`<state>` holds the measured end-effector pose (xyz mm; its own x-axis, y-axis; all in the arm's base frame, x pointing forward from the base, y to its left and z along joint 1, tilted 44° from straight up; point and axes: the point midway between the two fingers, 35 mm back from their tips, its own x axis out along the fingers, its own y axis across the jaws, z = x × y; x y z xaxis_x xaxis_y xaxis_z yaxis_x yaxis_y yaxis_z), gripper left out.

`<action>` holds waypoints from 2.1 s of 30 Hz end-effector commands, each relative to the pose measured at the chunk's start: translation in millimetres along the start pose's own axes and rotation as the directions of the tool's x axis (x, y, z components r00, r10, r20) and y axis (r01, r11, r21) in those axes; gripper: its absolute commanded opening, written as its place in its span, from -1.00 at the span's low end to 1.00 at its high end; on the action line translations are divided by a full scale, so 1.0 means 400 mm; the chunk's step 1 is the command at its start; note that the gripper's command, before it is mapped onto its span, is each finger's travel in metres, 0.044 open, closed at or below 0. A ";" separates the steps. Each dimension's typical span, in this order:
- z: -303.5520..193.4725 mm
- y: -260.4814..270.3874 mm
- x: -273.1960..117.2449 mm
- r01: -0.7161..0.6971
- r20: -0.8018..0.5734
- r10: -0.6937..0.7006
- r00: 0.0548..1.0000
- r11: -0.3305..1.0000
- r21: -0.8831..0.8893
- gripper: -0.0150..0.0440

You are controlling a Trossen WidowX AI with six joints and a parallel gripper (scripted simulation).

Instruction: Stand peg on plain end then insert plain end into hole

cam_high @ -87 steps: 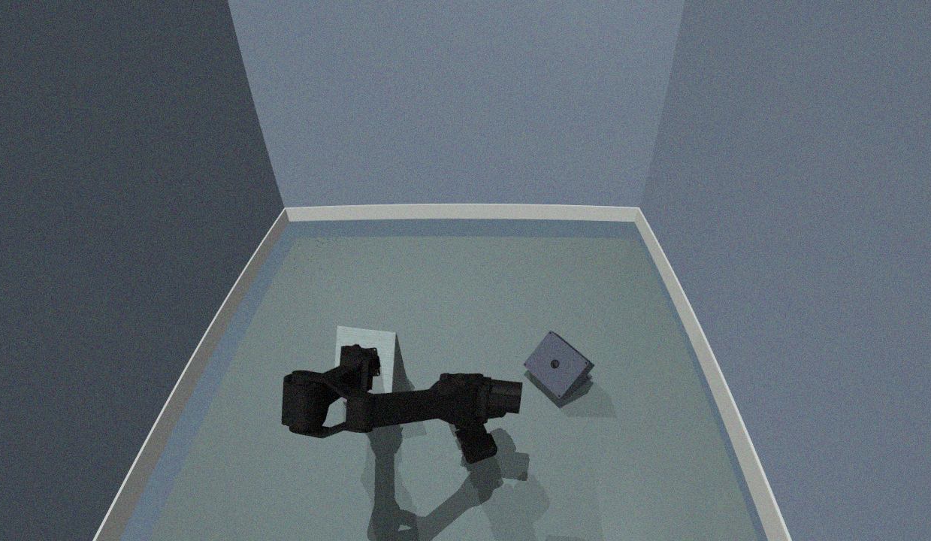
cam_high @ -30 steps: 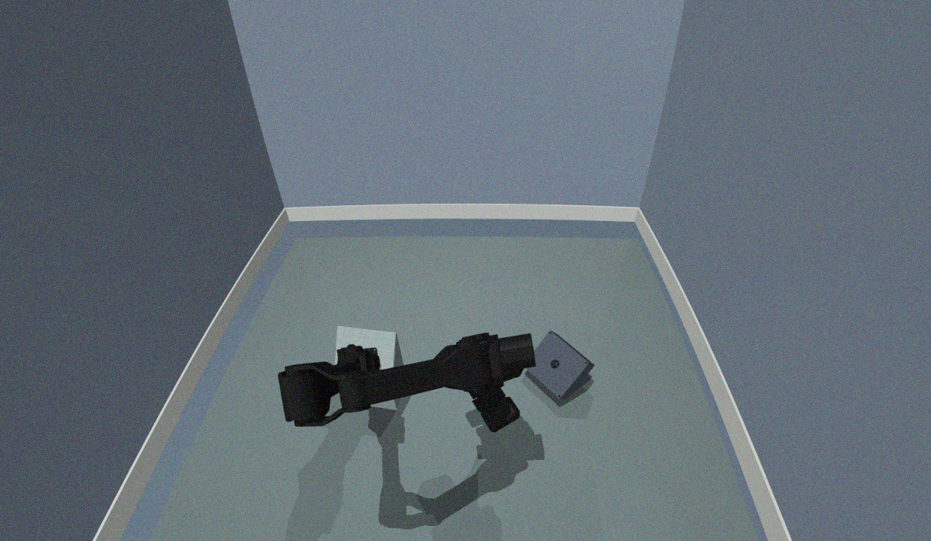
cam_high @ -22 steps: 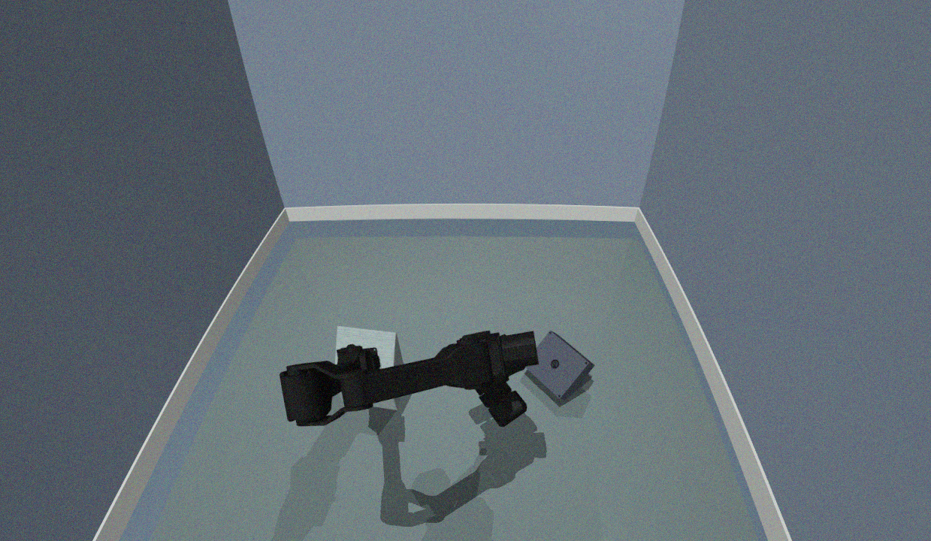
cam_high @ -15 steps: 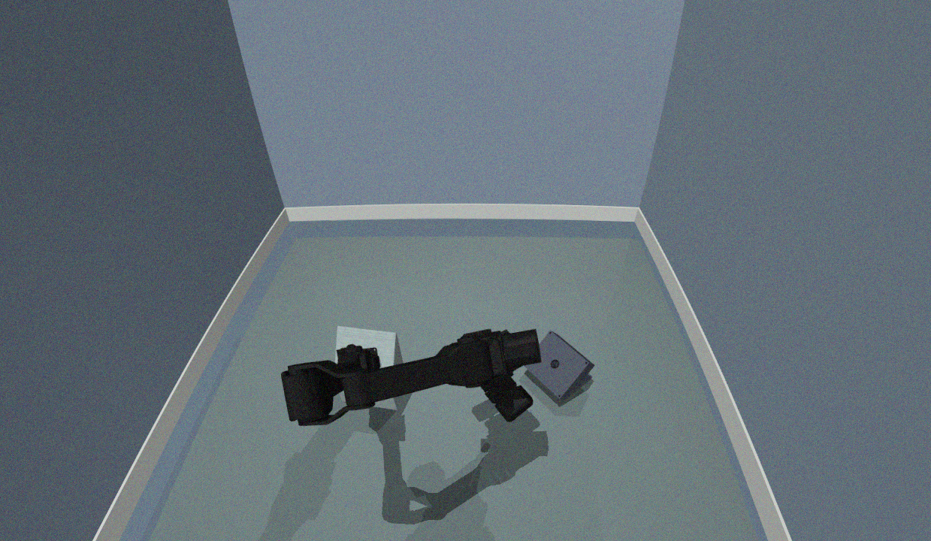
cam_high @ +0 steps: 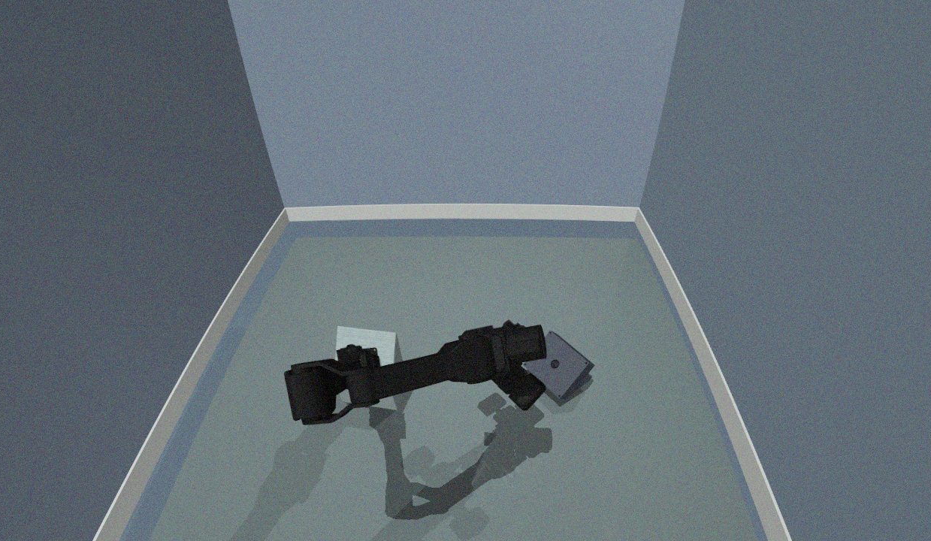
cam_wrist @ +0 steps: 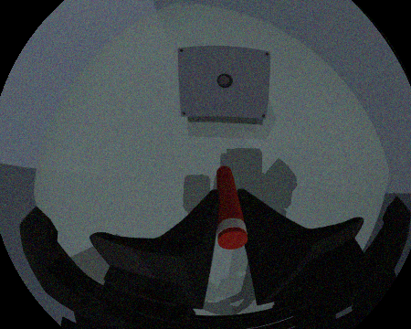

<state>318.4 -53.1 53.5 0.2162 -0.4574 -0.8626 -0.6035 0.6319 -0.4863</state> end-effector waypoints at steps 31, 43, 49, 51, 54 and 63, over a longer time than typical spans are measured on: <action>0.134 -0.009 0.032 0.058 0.211 -0.021 0.977 0.983 -0.173 -0.49; 0.156 -0.012 0.069 0.067 0.227 -0.024 0.974 0.980 -0.185 -0.49; 0.166 -0.013 0.088 0.072 0.236 -0.025 0.972 0.979 -0.192 -0.49; 0.170 -0.013 0.094 0.074 0.238 -0.026 0.971 0.978 -0.194 -0.49; 0.174 -0.014 0.104 0.076 0.242 -0.027 0.970 0.977 -0.197 -0.49; 0.183 -0.014 0.124 0.081 0.251 -0.029 0.967 0.976 -0.202 -0.49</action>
<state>386.6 -33.9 4.5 0.4140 -0.3091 -0.8562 -0.7259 0.4554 -0.5154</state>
